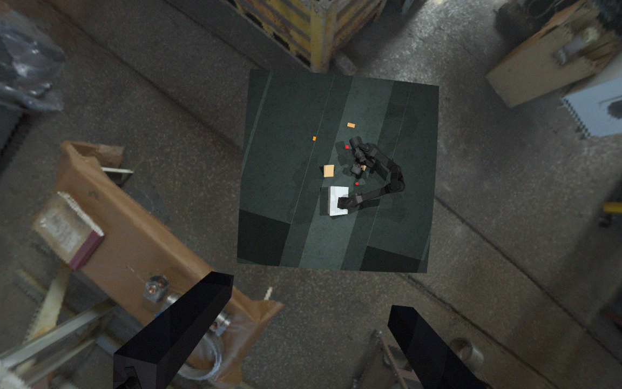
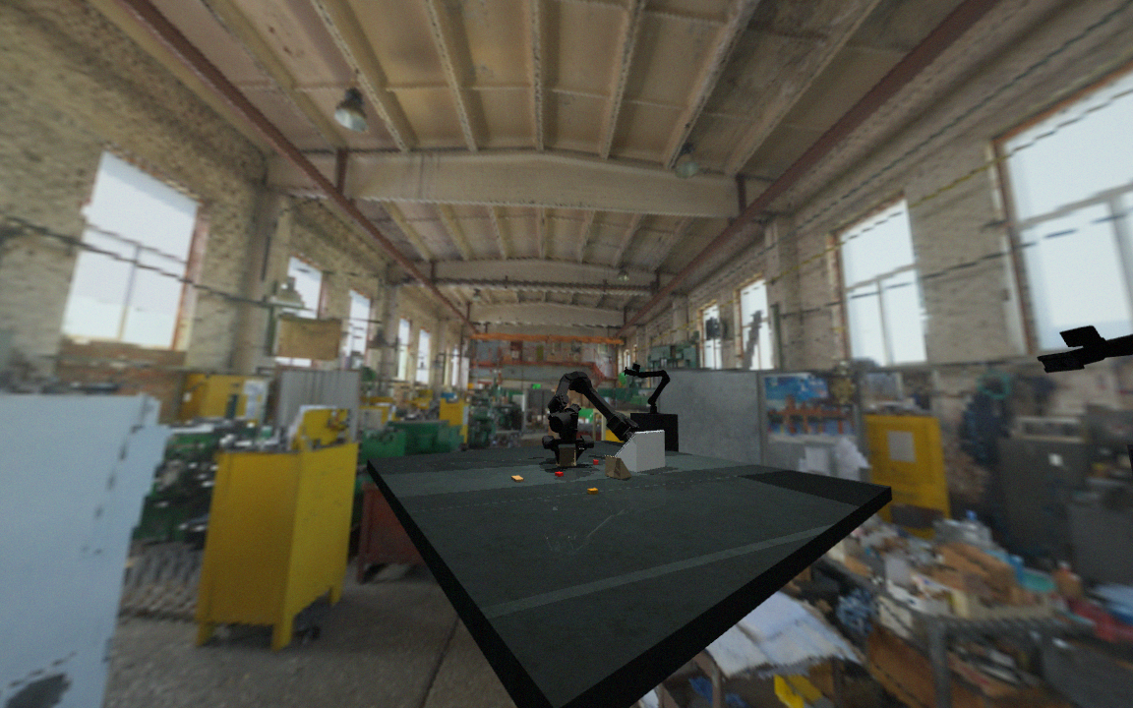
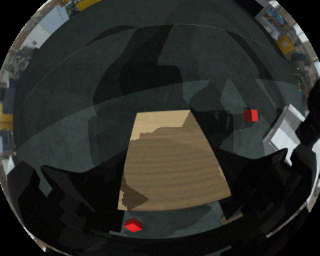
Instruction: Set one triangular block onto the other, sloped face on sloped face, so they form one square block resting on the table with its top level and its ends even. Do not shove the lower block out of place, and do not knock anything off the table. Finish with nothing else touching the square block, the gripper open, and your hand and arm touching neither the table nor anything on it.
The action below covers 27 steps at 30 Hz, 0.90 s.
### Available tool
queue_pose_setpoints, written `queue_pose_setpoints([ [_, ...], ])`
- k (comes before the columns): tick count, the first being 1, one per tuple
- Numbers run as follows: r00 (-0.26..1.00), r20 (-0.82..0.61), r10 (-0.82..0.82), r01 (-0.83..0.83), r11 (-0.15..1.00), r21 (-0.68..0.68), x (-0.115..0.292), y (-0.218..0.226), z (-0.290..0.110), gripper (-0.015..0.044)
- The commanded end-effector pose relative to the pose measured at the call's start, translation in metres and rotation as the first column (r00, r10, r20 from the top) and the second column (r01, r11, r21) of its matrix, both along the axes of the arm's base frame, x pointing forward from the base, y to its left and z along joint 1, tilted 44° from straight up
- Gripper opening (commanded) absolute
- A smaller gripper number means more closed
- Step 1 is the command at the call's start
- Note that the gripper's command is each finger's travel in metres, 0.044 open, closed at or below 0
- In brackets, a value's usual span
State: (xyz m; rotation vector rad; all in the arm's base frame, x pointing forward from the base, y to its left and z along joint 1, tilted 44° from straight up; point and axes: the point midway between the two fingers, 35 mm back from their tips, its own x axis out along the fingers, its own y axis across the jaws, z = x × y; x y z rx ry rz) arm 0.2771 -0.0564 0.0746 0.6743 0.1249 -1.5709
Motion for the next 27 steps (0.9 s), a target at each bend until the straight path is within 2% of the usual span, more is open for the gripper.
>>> queue_pose_setpoints([
  [1,0.999,0.018,0.03,-0.032,0.995,0.096,-0.003,-0.001,0.008,0.0],
  [13,0.991,0.078,0.112,-0.133,0.92,0.367,-0.01,-0.006,0.028,0.0],
  [27,0.964,0.187,0.188,-0.265,0.707,0.656,-0.019,-0.021,0.05,0.0],
])
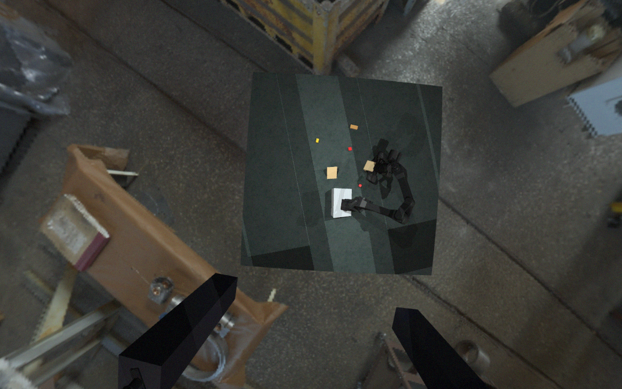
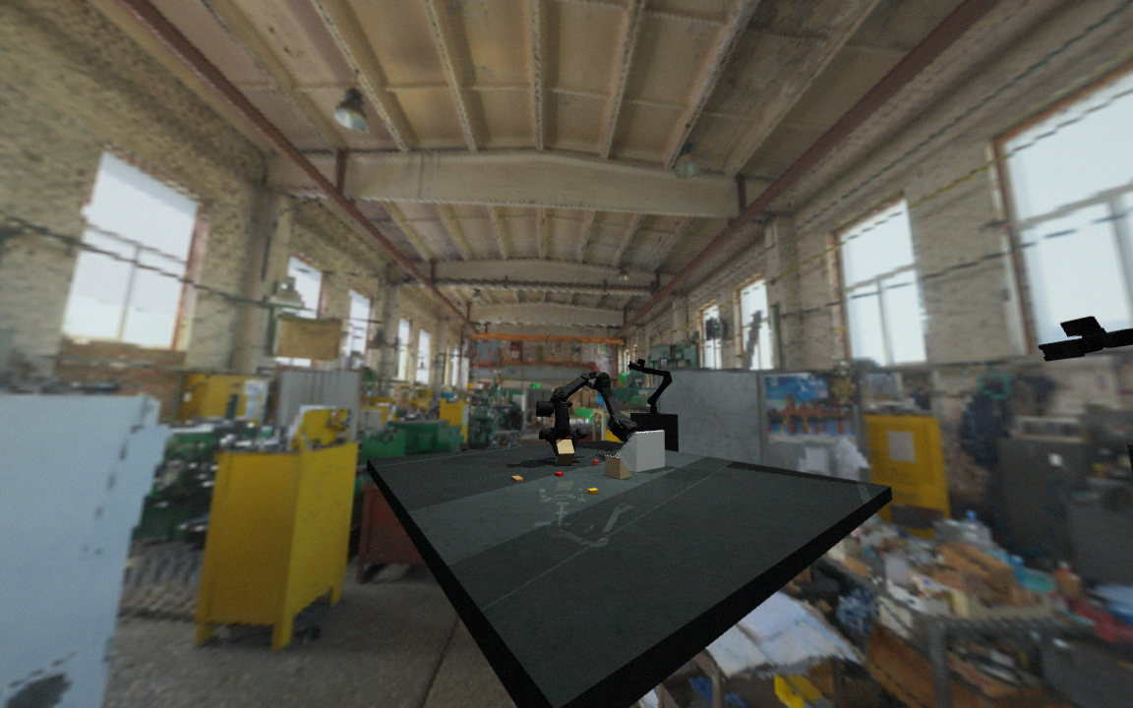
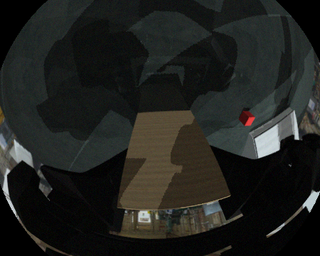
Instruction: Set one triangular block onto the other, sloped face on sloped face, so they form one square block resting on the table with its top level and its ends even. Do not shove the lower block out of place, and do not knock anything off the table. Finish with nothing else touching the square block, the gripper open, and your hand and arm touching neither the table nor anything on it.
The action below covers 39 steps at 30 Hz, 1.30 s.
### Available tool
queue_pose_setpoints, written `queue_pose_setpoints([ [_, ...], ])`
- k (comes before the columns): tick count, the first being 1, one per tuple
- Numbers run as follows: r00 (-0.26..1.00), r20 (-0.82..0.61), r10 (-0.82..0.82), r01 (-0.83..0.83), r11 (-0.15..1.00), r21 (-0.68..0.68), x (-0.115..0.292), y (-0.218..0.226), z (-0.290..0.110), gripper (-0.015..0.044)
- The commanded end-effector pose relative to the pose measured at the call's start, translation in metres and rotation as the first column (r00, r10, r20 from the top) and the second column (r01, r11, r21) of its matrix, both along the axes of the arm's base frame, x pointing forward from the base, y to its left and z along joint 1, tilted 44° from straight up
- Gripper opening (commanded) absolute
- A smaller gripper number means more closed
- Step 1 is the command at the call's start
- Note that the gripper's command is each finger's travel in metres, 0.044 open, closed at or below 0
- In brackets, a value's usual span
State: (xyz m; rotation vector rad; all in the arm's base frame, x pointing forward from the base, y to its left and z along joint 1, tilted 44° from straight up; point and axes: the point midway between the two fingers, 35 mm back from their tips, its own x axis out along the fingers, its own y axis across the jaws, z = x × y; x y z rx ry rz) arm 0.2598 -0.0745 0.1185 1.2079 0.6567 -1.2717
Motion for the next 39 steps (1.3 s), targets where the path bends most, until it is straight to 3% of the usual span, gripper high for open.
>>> queue_pose_setpoints([
  [1,0.999,0.025,0.036,-0.038,0.995,0.096,-0.003,-0.004,0.008,0.0],
  [16,0.985,0.108,0.137,-0.171,0.885,0.432,-0.011,-0.027,0.022,0.0],
  [17,0.99,0.085,0.116,-0.139,0.92,0.365,-0.011,-0.023,0.019,0.0026],
  [33,0.99,0.085,0.116,-0.139,0.92,0.365,-0.011,-0.023,0.019,0.044],
  [39,0.99,0.085,0.116,-0.139,0.92,0.365,-0.011,-0.023,0.019,0.044],
])
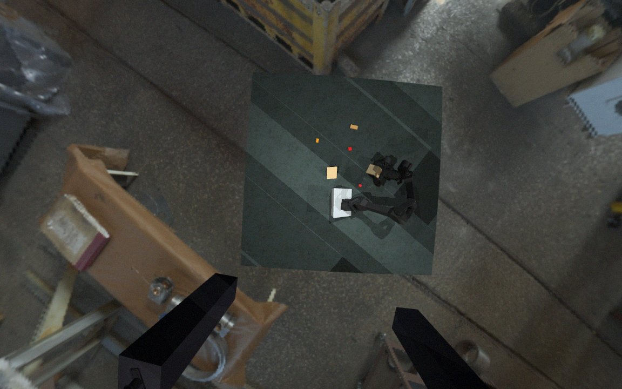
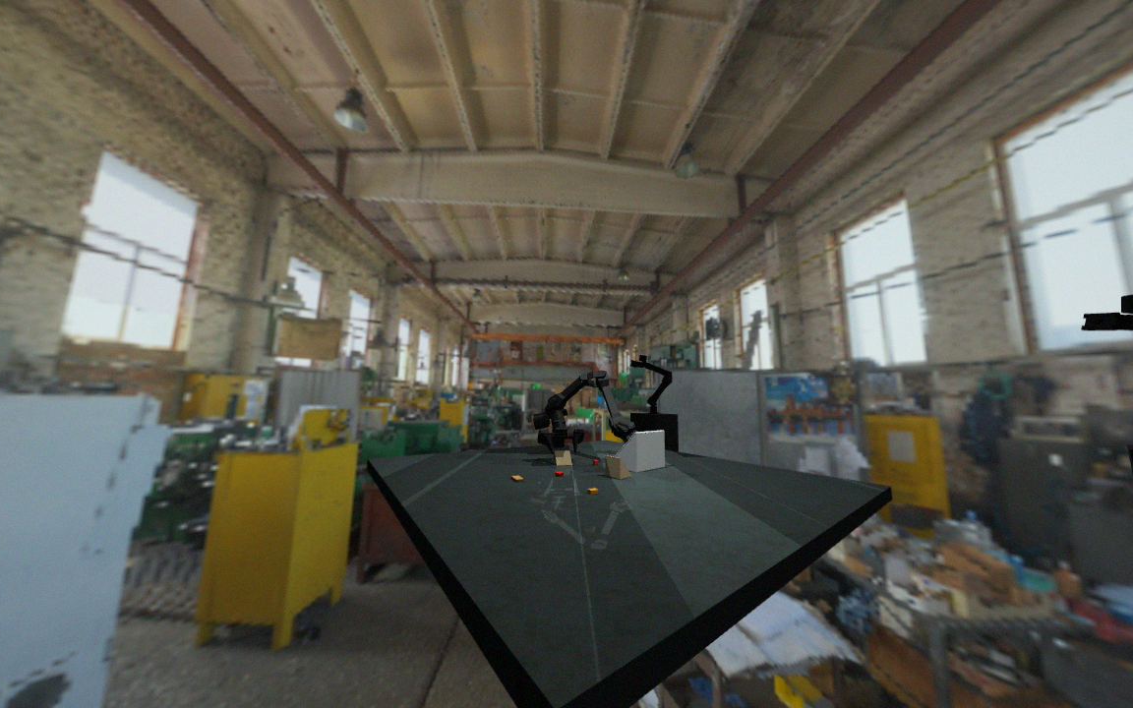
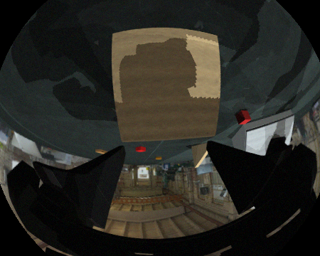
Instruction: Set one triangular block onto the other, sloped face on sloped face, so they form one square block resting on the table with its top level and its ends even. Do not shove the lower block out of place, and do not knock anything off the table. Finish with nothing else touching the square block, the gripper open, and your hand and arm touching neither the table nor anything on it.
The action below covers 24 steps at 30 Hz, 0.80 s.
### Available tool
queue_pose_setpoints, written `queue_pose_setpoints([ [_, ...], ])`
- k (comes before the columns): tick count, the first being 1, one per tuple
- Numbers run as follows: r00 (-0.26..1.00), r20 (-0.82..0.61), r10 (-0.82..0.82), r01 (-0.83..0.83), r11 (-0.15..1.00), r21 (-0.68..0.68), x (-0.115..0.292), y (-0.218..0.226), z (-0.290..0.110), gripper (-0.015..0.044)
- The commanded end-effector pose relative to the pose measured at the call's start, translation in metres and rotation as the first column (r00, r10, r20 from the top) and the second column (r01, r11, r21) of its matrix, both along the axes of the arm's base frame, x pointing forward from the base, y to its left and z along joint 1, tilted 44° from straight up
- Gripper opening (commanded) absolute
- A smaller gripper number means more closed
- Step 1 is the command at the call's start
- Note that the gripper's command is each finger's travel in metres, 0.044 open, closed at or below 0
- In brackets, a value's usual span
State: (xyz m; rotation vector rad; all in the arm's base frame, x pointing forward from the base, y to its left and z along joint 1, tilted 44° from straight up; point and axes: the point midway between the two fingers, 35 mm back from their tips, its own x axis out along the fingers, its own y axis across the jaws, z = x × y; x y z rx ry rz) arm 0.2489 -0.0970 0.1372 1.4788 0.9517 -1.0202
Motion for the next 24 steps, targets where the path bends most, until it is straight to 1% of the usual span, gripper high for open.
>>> queue_pose_setpoints([
  [1,1.0,0.002,-0.005,0.005,1.0,-0.003,0.0,0.0,0.001,0.044],
  [5,1.0,0.002,-0.004,0.004,1.0,-0.003,0.0,0.002,0.002,0.044],
  [7,1.0,0.0,-0.003,0.003,1.0,-0.001,0.0,0.014,0.015,0.044],
  [12,1.0,-0.001,0.0,0.0,1.0,0.006,-0.011,0.063,0.064,0.044],
  [14,1.0,0.0,0.0,0.0,1.0,0.007,-0.014,0.069,0.071,0.044],
  [19,1.0,0.005,0.011,-0.011,1.0,0.009,-0.011,0.065,0.067,0.044],
  [21,1.0,0.003,0.01,-0.01,1.0,0.002,-0.011,0.052,0.071,0.044],
  [24,1.0,0.002,0.005,-0.005,1.0,-0.012,-0.014,0.02,0.079,0.044],
])
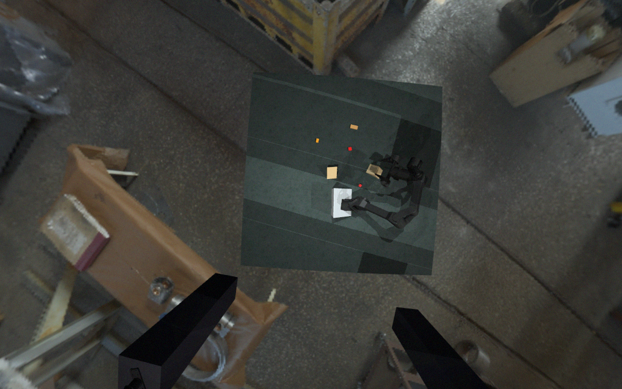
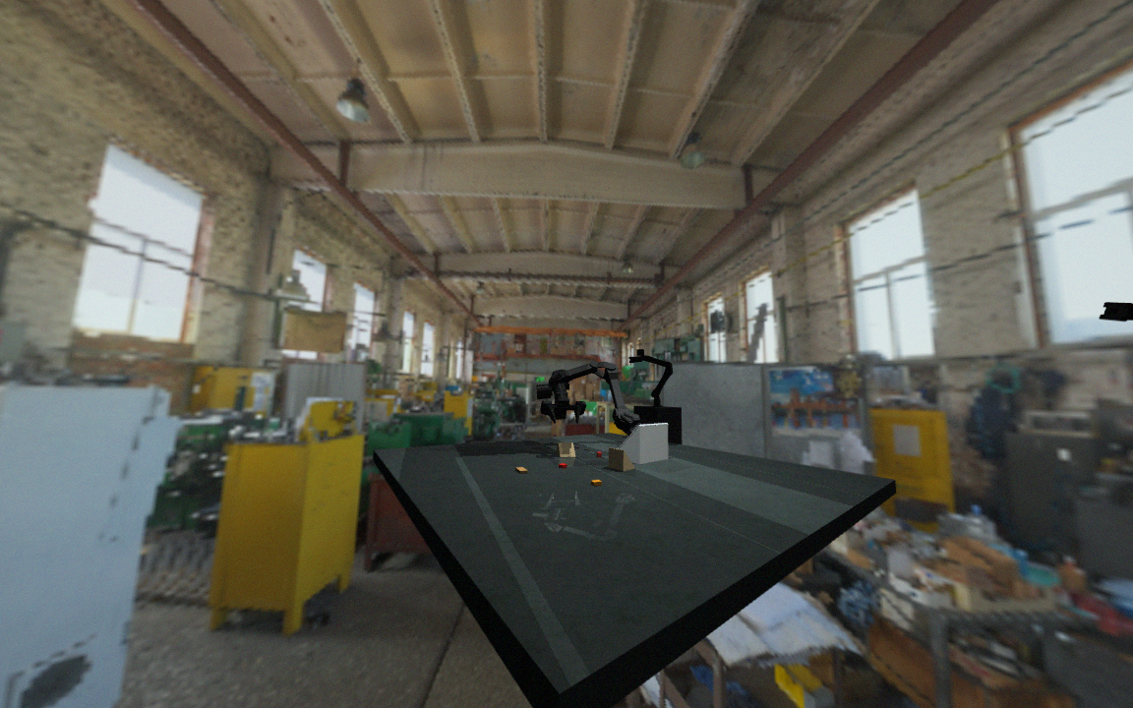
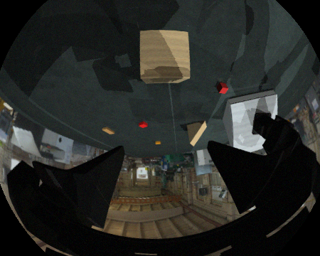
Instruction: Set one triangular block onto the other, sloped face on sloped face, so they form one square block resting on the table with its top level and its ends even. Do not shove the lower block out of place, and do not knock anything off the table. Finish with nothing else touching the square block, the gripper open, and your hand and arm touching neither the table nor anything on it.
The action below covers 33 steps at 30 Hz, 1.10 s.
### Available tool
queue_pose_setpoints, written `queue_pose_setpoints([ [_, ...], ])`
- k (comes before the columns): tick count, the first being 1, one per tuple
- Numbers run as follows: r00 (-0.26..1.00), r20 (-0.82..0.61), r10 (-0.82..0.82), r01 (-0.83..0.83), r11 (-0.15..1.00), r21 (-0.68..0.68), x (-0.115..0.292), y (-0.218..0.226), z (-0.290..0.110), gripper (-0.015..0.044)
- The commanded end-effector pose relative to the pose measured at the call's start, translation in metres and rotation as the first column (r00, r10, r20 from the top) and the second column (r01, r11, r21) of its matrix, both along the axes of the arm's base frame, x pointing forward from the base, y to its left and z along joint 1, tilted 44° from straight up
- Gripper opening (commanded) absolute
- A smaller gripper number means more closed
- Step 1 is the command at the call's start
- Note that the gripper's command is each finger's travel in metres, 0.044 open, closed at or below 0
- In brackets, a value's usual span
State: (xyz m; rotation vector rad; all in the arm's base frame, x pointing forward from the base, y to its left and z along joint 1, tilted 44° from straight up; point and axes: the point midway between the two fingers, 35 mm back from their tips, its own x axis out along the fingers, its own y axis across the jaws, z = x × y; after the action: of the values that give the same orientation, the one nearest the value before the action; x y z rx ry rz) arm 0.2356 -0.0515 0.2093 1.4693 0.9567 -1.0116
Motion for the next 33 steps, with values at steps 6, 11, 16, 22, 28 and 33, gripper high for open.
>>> queue_pose_setpoints([
  [6,1.0,0.005,-0.016,0.016,0.999,-0.035,-0.018,-0.086,0.023,0.044],
  [11,1.0,0.006,-0.017,0.017,0.999,-0.038,-0.021,-0.092,0.024,0.044],
  [16,1.0,0.005,-0.017,0.017,0.999,-0.037,-0.009,-0.095,-0.003,0.044],
  [22,1.0,0.004,-0.017,0.017,0.999,-0.035,0.003,-0.095,-0.042,0.044],
  [28,1.0,0.004,-0.017,0.017,0.999,-0.034,0.01,-0.092,-0.071,0.044],
  [33,1.0,0.004,-0.017,0.017,0.999,-0.034,0.009,-0.092,-0.071,0.044],
])
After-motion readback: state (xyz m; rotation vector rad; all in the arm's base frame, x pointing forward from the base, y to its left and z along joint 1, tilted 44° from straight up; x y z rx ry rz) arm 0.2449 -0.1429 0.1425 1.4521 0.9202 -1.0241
